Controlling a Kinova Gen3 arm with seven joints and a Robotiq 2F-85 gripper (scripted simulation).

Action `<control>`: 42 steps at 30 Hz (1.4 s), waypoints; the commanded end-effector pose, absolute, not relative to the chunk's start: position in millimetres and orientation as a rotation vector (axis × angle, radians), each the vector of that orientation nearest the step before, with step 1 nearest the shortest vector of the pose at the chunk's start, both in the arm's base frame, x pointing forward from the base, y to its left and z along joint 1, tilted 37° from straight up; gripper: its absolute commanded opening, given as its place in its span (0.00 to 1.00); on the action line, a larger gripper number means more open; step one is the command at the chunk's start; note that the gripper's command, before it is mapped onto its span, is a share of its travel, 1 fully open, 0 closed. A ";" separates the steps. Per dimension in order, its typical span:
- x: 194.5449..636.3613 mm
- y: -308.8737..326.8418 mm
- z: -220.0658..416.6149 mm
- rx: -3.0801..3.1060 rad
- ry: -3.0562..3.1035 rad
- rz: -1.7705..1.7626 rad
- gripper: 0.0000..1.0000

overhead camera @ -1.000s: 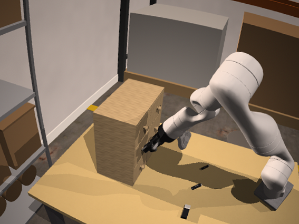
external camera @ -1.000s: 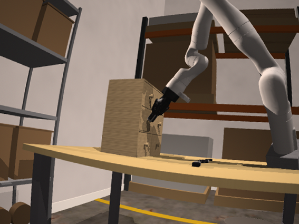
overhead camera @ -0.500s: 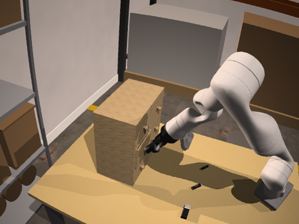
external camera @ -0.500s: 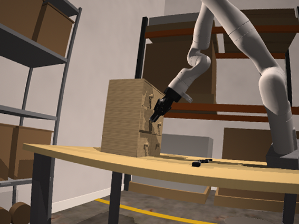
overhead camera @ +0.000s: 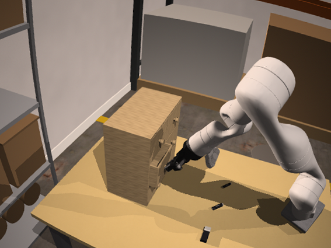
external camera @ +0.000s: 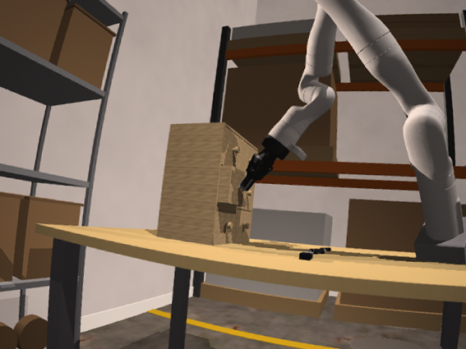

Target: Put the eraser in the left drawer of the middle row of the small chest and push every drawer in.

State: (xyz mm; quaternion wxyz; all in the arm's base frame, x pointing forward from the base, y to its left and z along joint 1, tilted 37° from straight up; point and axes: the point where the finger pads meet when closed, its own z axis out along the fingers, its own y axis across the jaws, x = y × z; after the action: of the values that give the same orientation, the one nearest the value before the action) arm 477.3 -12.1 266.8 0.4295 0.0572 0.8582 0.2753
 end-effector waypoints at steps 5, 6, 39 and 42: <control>469.9 -12.7 264.6 0.148 2.142 0.686 0.13; 468.5 -12.7 264.2 0.148 2.142 0.686 0.13; 443.1 -11.8 256.1 0.148 2.142 0.686 0.13; 442.6 -11.7 256.0 0.148 2.142 0.686 0.13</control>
State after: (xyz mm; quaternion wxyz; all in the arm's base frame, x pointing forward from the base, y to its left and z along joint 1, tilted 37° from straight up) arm 442.9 -11.1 255.8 0.4287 0.0586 0.8585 0.2754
